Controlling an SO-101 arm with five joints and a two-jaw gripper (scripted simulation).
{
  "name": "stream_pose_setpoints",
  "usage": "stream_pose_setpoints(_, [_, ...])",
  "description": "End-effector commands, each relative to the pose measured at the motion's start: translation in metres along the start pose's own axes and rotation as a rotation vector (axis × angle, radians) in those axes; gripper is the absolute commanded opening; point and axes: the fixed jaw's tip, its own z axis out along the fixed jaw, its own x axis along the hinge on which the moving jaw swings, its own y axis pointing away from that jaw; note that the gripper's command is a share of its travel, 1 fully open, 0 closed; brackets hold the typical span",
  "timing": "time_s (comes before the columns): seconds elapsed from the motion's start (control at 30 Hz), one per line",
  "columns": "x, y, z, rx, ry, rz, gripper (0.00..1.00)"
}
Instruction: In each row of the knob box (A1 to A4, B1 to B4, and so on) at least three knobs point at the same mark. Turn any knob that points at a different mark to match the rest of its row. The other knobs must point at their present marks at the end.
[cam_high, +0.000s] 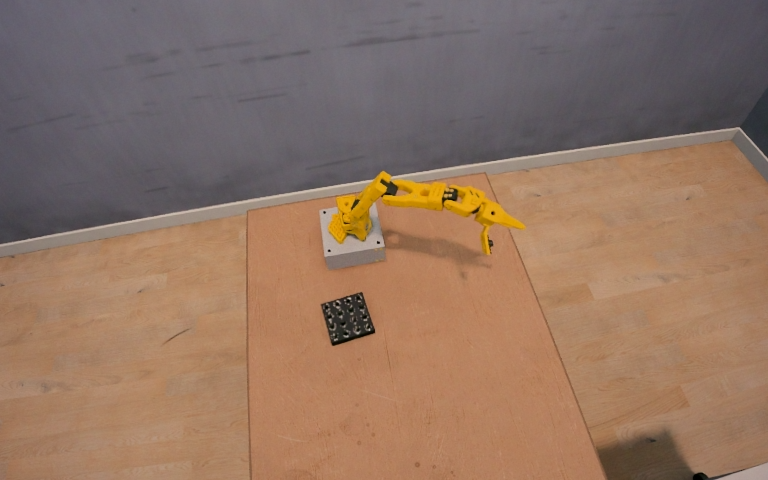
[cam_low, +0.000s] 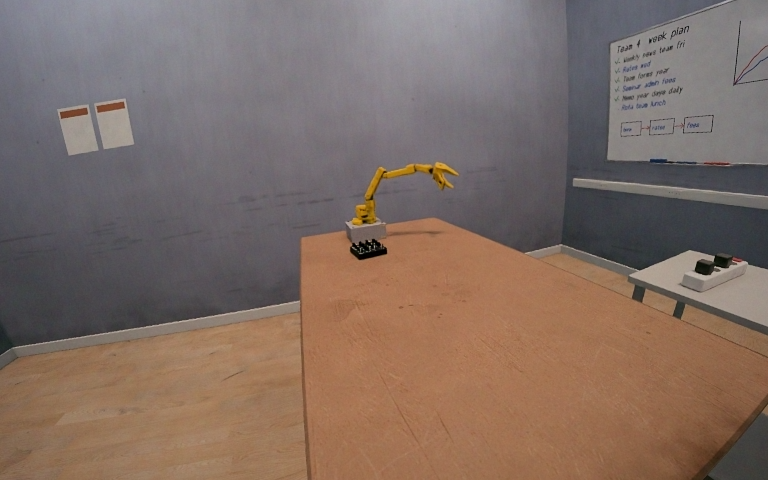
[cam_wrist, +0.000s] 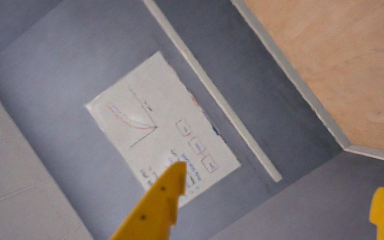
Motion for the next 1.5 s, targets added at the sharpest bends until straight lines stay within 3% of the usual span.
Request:
stream_pose_setpoints(0.0, [-0.002, -0.003, -0.006, 0.027, -0.019, 0.001, 0.40])
stream_pose_setpoints(0.23, [-0.014, -0.020, -0.032, 0.143, -0.100, 0.001, 0.40])
stream_pose_setpoints(0.5, [-0.038, -0.054, -0.079, 0.318, -0.222, 0.001, 0.40])
stream_pose_setpoints(0.57, [-0.038, -0.054, -0.079, 0.318, -0.222, 0.001, 0.40])
stream_pose_setpoints(0.83, [-0.069, -0.099, -0.130, 0.492, -0.344, 0.001, 0.40])
stream_pose_setpoints(1.03, [-0.091, -0.130, -0.160, 0.595, -0.415, 0.001, 0.40])
stream_pose_setpoints(1.47, [-0.109, -0.156, -0.184, 0.680, -0.475, 0.001, 0.40])
